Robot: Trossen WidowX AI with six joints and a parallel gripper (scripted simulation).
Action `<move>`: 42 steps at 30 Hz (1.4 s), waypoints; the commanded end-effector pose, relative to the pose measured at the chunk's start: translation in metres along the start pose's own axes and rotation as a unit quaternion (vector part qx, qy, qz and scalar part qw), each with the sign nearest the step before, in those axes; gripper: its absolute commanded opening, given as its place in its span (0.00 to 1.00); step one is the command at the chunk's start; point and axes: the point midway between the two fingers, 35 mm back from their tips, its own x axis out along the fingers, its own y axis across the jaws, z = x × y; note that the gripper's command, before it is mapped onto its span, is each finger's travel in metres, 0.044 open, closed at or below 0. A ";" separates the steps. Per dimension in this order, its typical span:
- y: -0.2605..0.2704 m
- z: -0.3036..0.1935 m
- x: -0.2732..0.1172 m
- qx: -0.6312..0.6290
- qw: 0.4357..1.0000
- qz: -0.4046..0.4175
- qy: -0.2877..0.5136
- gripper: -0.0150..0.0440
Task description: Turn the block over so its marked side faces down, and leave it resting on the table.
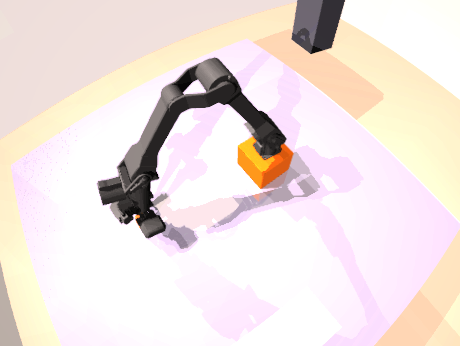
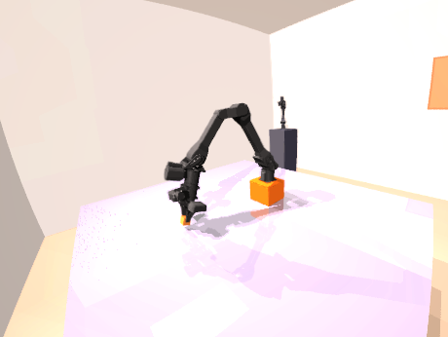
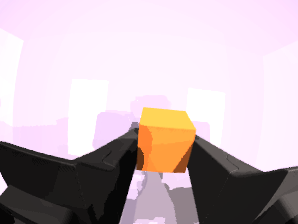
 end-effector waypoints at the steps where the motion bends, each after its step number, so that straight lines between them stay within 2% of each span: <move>1: 0.001 -0.004 0.001 0.003 1.000 0.002 -0.022 0.25; 14: 0.001 -0.009 -0.004 0.000 0.995 0.001 -0.099 0.25; 29: -0.001 -0.008 0.024 0.004 0.978 0.001 -0.207 0.25; 42: 0.000 -0.016 0.028 0.003 0.953 0.001 -0.303 0.25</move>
